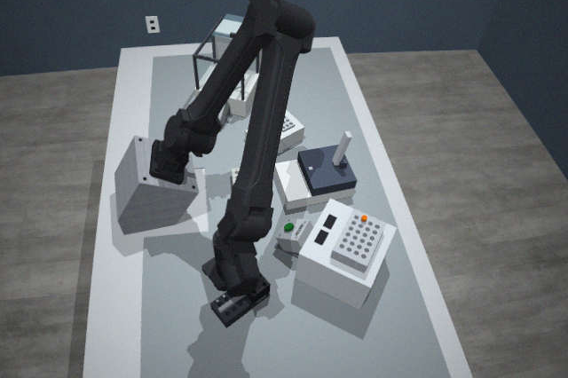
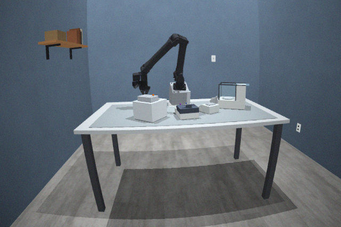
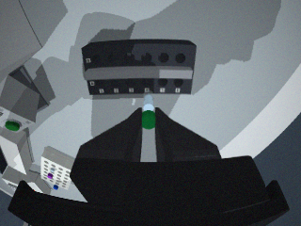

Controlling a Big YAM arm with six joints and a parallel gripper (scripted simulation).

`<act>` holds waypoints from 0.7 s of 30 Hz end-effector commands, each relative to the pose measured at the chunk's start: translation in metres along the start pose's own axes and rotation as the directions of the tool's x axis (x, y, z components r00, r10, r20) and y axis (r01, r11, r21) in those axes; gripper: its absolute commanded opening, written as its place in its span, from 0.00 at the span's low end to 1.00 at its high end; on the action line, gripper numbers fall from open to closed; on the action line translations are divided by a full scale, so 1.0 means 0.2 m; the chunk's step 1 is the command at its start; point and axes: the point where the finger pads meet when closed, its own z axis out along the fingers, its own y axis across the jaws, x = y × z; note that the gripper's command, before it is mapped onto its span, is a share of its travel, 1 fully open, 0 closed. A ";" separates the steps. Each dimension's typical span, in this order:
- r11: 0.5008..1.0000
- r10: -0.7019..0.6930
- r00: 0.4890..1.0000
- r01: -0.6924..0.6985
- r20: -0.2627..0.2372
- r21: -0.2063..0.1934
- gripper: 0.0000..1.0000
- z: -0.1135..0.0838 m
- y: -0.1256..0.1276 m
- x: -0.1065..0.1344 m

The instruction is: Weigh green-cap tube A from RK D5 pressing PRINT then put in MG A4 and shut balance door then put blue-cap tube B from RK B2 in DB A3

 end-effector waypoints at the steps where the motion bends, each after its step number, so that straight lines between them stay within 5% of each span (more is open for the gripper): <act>1: 1.000 -0.010 1.000 0.010 0.021 0.007 0.09 -0.03 0.00 -0.05; 21: 1.000 -0.010 1.000 0.010 0.021 0.007 0.09 -0.03 0.01 -0.05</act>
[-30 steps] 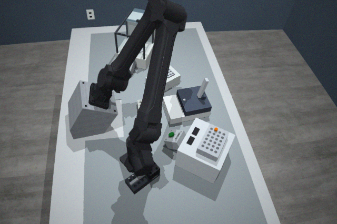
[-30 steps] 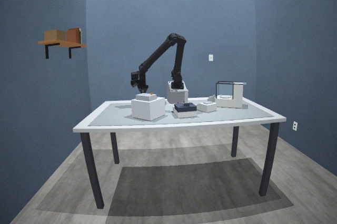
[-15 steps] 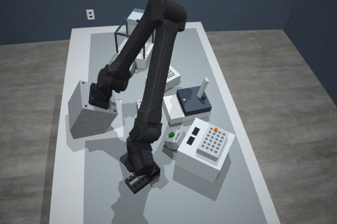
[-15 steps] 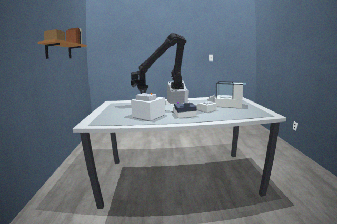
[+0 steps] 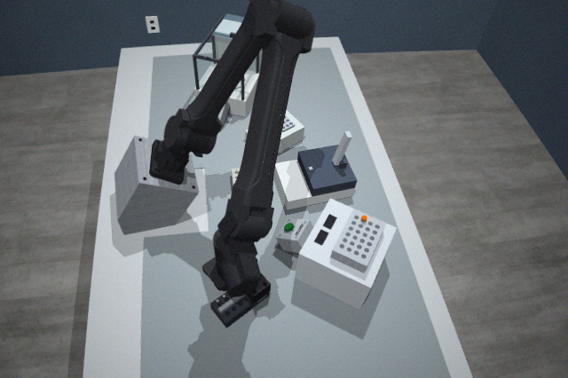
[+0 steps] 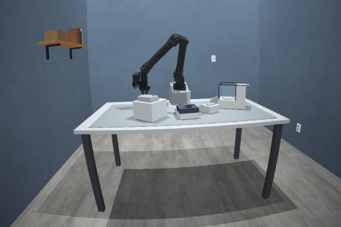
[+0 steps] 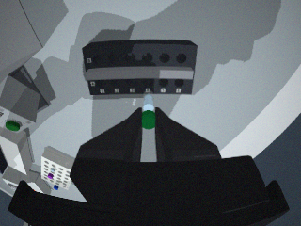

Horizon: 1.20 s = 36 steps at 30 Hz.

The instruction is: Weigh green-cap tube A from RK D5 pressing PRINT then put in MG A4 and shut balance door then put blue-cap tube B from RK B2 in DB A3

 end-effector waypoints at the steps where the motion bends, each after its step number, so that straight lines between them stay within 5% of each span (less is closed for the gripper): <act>1: 1.000 -0.018 1.000 0.018 0.024 0.007 0.09 -0.02 0.04 -0.05; 14: 1.000 0.000 1.000 0.000 -0.005 -0.002 0.09 0.10 0.02 0.00; 15: 1.000 -0.015 1.000 0.015 0.023 0.007 0.09 0.08 0.01 -0.09; 22: 1.000 0.000 1.000 0.000 -0.005 -0.001 0.09 0.17 0.02 0.00; 36: 1.000 -0.009 1.000 0.009 0.021 0.006 0.09 0.12 0.00 -0.05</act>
